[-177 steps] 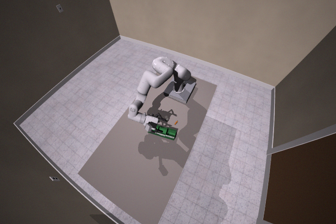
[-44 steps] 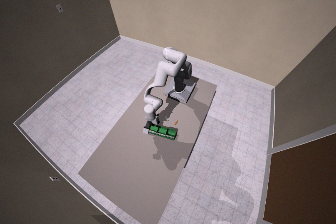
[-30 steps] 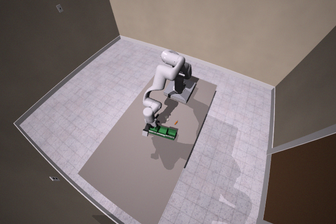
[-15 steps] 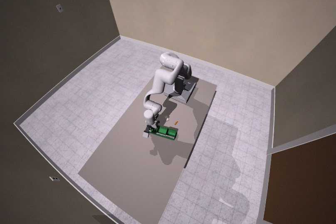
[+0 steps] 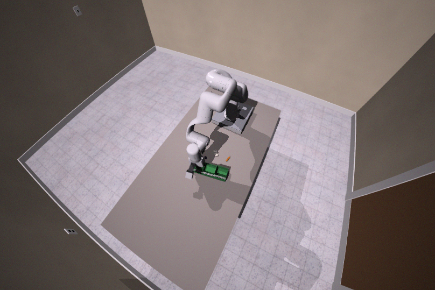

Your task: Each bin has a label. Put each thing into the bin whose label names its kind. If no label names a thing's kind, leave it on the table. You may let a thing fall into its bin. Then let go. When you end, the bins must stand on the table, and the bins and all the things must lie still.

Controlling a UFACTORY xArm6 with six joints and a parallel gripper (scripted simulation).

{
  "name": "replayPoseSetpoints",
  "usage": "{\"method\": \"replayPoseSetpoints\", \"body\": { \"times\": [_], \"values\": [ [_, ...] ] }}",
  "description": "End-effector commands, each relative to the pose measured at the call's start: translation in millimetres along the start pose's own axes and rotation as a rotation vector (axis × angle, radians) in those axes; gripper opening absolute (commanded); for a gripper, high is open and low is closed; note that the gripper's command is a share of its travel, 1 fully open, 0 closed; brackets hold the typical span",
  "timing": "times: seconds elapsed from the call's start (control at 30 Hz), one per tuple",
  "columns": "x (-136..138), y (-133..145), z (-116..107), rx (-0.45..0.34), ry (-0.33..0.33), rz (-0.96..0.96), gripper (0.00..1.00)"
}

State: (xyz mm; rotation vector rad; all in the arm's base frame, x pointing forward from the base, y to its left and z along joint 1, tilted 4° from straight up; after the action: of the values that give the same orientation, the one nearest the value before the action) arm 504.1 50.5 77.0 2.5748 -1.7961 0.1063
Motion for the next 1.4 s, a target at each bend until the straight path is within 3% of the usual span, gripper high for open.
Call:
{"method": "replayPoseSetpoints", "body": {
  "times": [0.0,1.17,1.37],
  "values": [
    [0.3,-1.2,-1.3,0.004,0.001,0.000,0.07],
    [0.3,-1.2,-1.4,0.004,0.001,0.000,0.07],
    [0.3,-1.2,-9.4,0.004,0.001,0.000,0.07]
  ]
}}
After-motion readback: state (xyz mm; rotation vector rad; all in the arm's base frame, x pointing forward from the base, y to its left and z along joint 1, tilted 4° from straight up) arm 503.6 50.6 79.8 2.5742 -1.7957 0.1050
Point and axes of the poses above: the point where the finger pads meet when closed, its own z axis out along the fingers, its own x axis across the jaws, y = z × x, the point moved 7 cm from there along -z, back along the fingers, and after that the axes turned 2 degrees about z, right-handed, at the moved point
